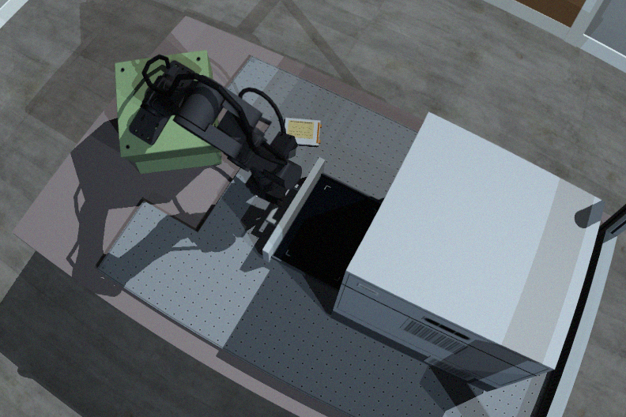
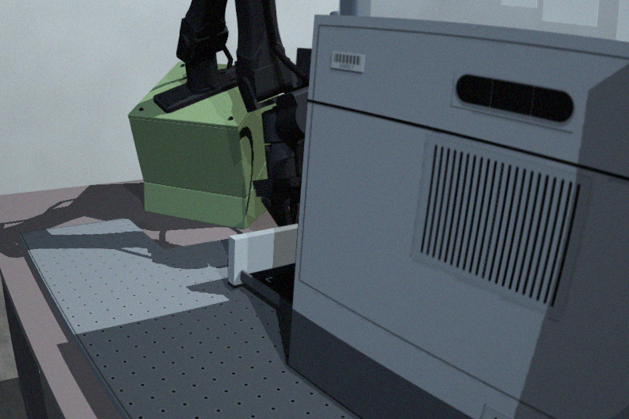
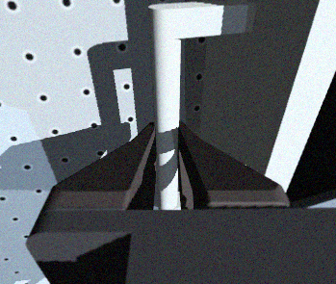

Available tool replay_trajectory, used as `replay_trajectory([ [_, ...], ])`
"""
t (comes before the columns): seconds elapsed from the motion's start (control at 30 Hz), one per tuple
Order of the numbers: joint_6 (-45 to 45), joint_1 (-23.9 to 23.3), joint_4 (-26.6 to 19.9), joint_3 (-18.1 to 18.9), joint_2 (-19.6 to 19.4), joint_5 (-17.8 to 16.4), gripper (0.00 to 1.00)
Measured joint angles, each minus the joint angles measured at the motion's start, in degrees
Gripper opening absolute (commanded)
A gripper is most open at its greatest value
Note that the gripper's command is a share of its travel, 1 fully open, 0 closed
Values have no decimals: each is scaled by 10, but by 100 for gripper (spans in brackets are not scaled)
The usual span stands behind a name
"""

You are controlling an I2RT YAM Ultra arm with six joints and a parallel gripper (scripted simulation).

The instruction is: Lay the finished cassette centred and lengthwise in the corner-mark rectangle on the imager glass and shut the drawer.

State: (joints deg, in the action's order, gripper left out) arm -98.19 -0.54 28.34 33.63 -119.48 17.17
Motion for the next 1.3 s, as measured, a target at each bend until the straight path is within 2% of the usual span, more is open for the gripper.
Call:
replay_trajectory([
  [0.77,0,0,0,0,0,0,0],
  [1.3,-2,-2,19,-8,-2,-4,0],
])
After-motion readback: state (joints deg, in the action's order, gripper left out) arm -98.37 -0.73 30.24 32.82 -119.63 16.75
